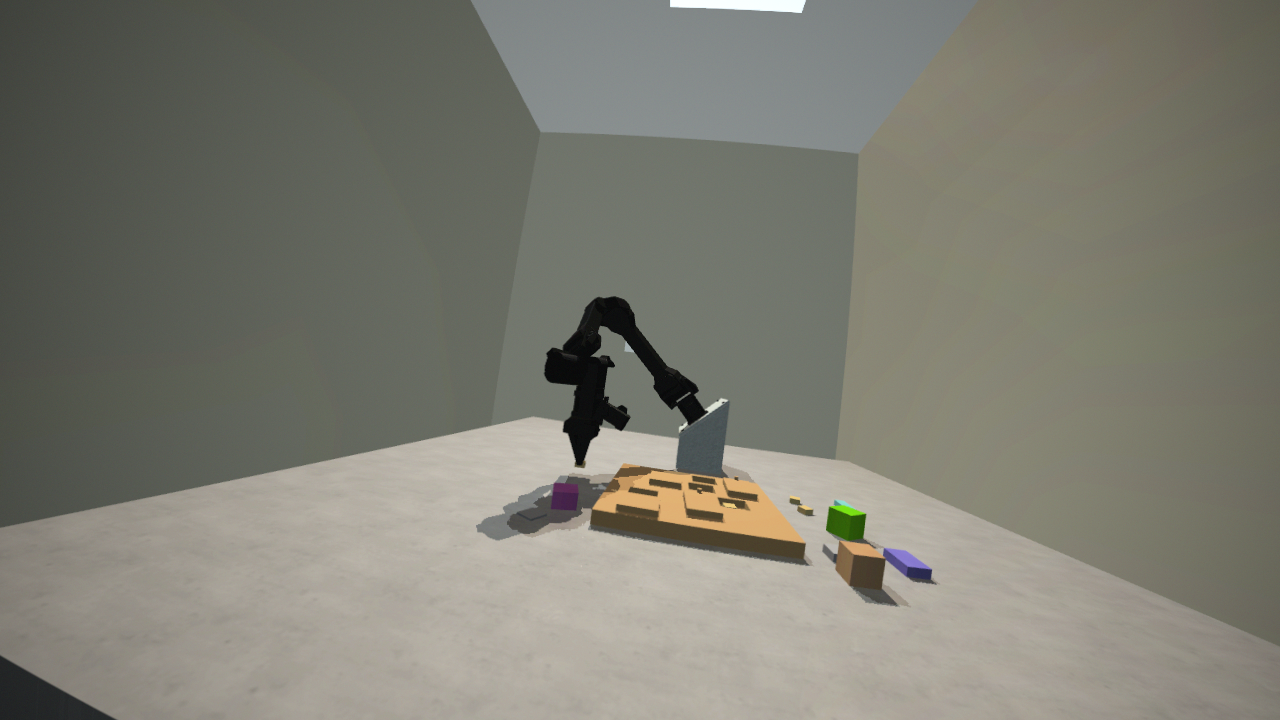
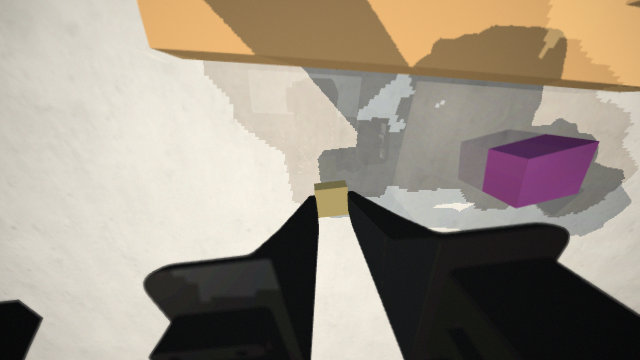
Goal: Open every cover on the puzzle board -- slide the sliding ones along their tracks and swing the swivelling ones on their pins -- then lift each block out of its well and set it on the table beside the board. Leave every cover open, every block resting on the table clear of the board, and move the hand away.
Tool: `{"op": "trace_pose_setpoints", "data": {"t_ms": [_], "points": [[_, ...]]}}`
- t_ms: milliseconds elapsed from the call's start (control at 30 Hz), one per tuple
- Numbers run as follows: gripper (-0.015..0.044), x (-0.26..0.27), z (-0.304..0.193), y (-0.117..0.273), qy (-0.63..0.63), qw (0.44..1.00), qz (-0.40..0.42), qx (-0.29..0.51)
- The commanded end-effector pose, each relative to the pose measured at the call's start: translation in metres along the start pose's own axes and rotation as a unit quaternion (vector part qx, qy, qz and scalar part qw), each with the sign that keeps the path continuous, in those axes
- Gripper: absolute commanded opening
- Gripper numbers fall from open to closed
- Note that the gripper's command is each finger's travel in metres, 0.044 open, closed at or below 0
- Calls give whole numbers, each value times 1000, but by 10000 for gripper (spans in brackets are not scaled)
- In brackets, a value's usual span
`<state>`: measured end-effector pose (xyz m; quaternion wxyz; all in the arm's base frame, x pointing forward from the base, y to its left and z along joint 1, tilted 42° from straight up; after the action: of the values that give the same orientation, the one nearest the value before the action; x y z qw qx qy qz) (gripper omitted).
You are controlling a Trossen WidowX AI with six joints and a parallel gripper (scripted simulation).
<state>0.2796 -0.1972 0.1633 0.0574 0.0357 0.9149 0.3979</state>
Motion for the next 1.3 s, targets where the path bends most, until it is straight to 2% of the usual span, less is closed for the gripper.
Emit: {"op": "trace_pose_setpoints", "data": {"t_ms": [0, 467, 933, 1267], "points": [[80, 1, 1, -8, 3, 1000, 2, -2], [80, 4, 1, -26, 3, 1000, 2, 0], [440, 3, 0, -21, 1, 1000, 1, 2], [440, 1, 1, 10, 1, 1000, 1, -1]]}}
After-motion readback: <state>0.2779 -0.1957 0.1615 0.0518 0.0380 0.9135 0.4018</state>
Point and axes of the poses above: the point midway between the two fingers, 35 mm back from their tips, its own y axis back along the fingers, its own x axis across the jaws, z = x × y, the point moved 6 cm from there along y, back along the fingers, and after that the axes turned 14 degrees about -y, right-handed, at the moved point
